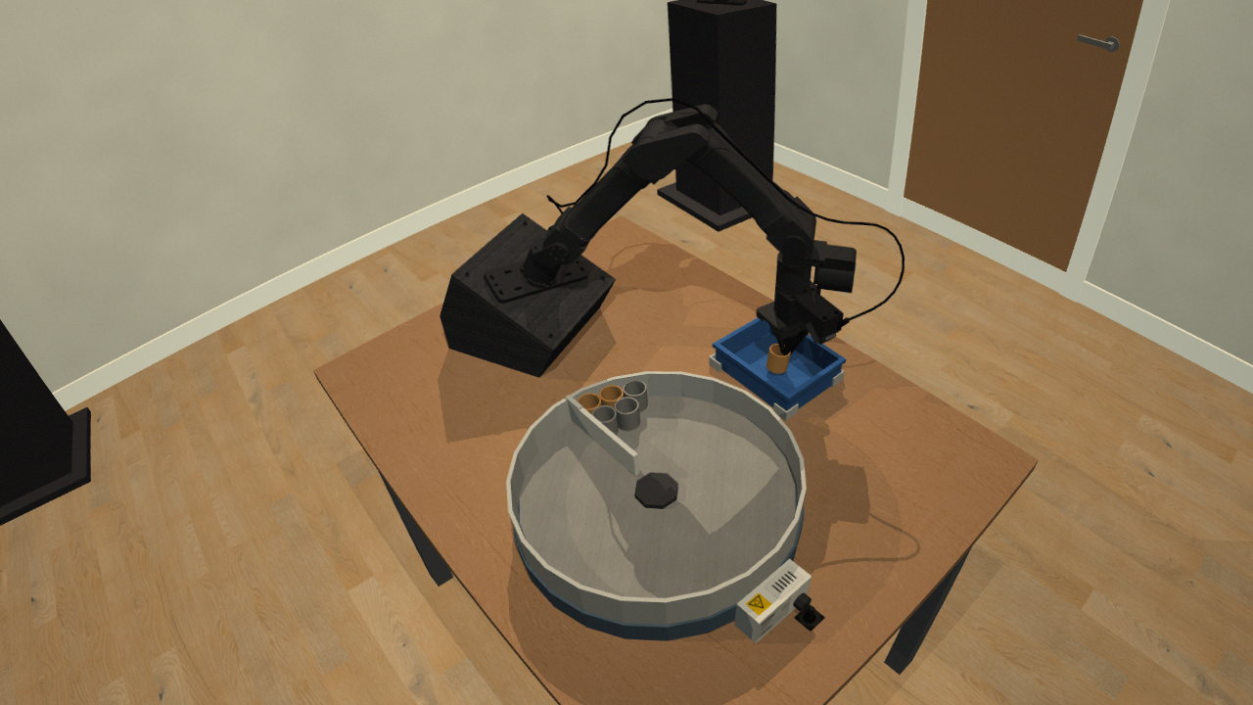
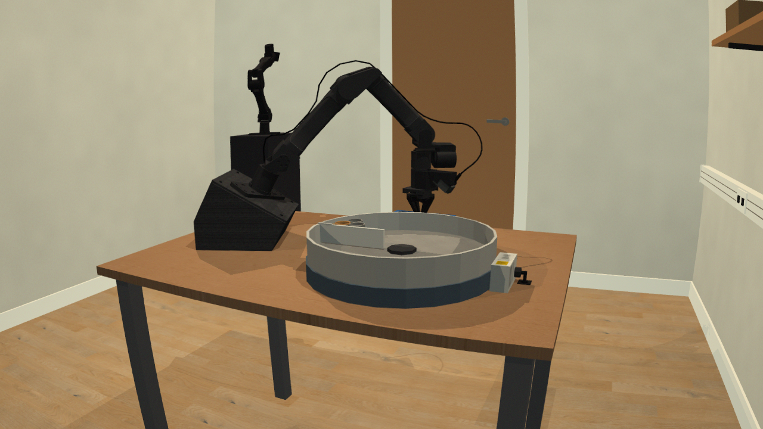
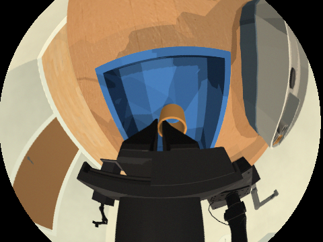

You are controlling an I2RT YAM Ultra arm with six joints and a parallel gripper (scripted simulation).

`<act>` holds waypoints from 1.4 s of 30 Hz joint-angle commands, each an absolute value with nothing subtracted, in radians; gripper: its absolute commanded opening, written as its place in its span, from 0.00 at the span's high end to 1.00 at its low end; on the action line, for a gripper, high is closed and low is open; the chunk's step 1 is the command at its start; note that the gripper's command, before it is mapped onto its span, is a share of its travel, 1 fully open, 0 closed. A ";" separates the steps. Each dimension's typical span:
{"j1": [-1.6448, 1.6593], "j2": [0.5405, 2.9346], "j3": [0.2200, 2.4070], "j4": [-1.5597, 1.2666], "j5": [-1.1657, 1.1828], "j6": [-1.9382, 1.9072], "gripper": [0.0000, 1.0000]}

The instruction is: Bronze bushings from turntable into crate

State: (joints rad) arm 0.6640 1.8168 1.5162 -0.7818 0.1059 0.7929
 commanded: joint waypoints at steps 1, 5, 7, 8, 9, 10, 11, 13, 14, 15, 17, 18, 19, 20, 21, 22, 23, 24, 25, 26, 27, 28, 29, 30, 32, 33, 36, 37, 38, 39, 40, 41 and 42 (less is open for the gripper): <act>0.664 1.788 1.538 -0.773 0.101 0.784 1.00; 0.664 1.796 1.536 -0.765 0.101 0.784 1.00; 0.664 1.801 1.535 -0.769 0.101 0.784 1.00; 0.663 1.805 1.533 -0.765 0.101 0.784 1.00; 0.663 1.810 1.532 -0.763 0.101 0.784 1.00; 0.663 1.810 1.530 -0.762 0.100 0.784 1.00; 0.663 1.808 1.528 -0.761 0.100 0.784 1.00; 0.662 1.801 1.525 -0.759 0.100 0.784 1.00; 0.662 1.803 1.523 -0.758 0.100 0.784 1.00; 0.662 1.807 1.522 -0.757 0.100 0.784 1.00; 0.662 1.818 1.519 -0.755 0.100 0.784 1.00; 0.661 1.816 1.518 -0.754 0.100 0.784 1.00; 0.661 1.812 1.517 -0.754 0.100 0.784 1.00; 0.661 1.806 1.516 -0.756 0.100 0.784 1.00; 0.661 1.803 1.515 -0.754 0.100 0.784 1.00; 0.661 1.803 1.515 -0.754 0.100 0.784 1.00; 0.661 1.803 1.515 -0.754 0.100 0.784 1.00; 0.661 1.804 1.514 -0.756 0.100 0.784 1.00; 0.661 1.806 1.514 -0.758 0.100 0.784 1.00; 0.661 1.807 1.514 -0.757 0.100 0.784 1.00; 0.661 1.807 1.514 -0.757 0.100 0.784 1.00; 0.661 1.808 1.513 -0.757 0.100 0.784 1.00; 0.661 1.808 1.513 -0.756 0.100 0.784 1.00; 0.661 1.808 1.513 -0.756 0.100 0.784 1.00; 0.661 1.808 1.513 -0.756 0.100 0.784 1.00; 0.661 1.808 1.513 -0.756 0.100 0.784 1.00; 0.661 1.808 1.513 -0.756 0.100 0.784 1.00; 0.661 1.808 1.513 -0.756 0.100 0.784 1.00; 0.661 1.808 1.513 -0.756 0.100 0.784 1.00; 0.661 1.808 1.513 -0.756 0.100 0.784 1.00; 0.661 1.808 1.513 -0.756 0.100 0.784 1.00; 0.661 1.808 1.513 -0.756 0.100 0.784 1.00; 0.661 1.808 1.513 -0.756 0.100 0.784 1.00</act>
